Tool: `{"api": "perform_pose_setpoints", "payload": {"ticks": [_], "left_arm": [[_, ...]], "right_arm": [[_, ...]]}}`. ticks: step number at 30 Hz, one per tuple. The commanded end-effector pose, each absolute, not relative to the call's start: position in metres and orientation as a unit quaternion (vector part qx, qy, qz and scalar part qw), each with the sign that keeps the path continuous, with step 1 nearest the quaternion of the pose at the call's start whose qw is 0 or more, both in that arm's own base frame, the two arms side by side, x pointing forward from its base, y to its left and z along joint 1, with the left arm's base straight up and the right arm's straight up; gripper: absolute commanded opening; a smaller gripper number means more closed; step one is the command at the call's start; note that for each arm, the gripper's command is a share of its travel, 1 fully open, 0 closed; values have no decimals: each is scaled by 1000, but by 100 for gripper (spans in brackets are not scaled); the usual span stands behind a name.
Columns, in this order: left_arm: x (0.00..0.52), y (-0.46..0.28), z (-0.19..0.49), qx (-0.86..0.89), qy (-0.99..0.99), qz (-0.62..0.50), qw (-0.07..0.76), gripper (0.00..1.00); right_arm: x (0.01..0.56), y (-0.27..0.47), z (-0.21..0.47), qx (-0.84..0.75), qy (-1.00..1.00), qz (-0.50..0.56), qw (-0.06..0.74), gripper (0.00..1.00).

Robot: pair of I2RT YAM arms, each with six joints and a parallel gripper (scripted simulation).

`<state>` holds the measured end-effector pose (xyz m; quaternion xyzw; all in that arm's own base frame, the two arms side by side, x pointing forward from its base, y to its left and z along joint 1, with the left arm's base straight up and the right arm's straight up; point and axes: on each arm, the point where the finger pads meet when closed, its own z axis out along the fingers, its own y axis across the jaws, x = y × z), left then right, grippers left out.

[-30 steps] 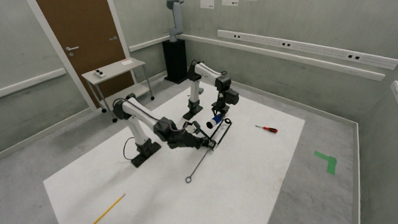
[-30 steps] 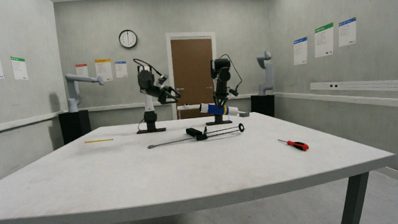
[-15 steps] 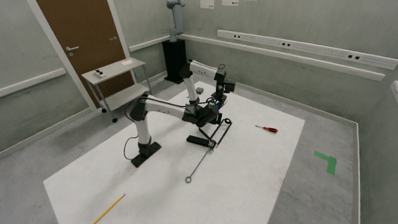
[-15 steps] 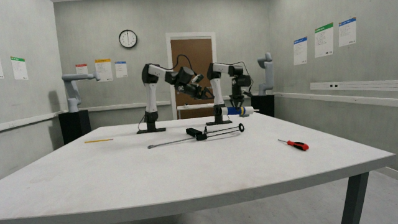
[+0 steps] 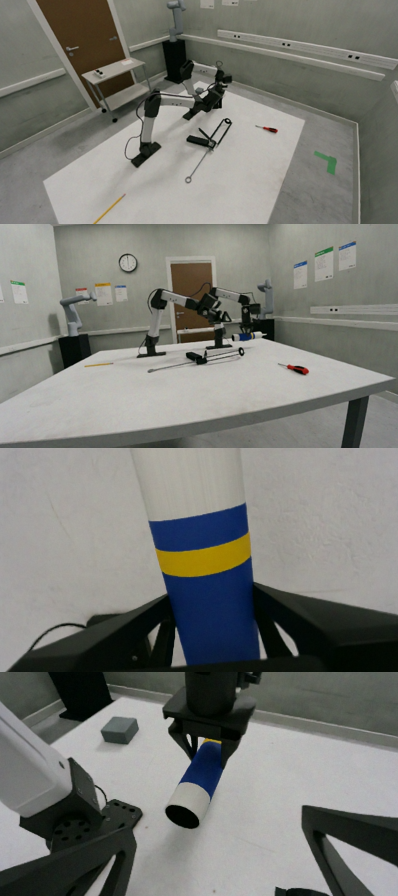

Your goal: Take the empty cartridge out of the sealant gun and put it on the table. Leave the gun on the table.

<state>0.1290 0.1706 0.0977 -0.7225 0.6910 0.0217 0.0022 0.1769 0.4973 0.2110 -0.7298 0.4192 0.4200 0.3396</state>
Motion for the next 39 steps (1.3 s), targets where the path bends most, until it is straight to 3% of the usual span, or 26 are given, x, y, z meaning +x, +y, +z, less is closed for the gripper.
{"api": "perform_pose_setpoints", "payload": {"ticks": [1,16,30,39], "left_arm": [[128,192,97,-702,711,23,30,42],[121,213,95,-718,694,25,38,42],[118,212,38,-722,691,10,23,42],[115,209,36,-723,691,11,12,42]], "right_arm": [[185,508,225,-728,408,413,364,100],[182,506,234,-728,403,414,368,100],[182,506,234,-728,403,415,368,100],[182,506,234,-728,403,415,368,100]]}}
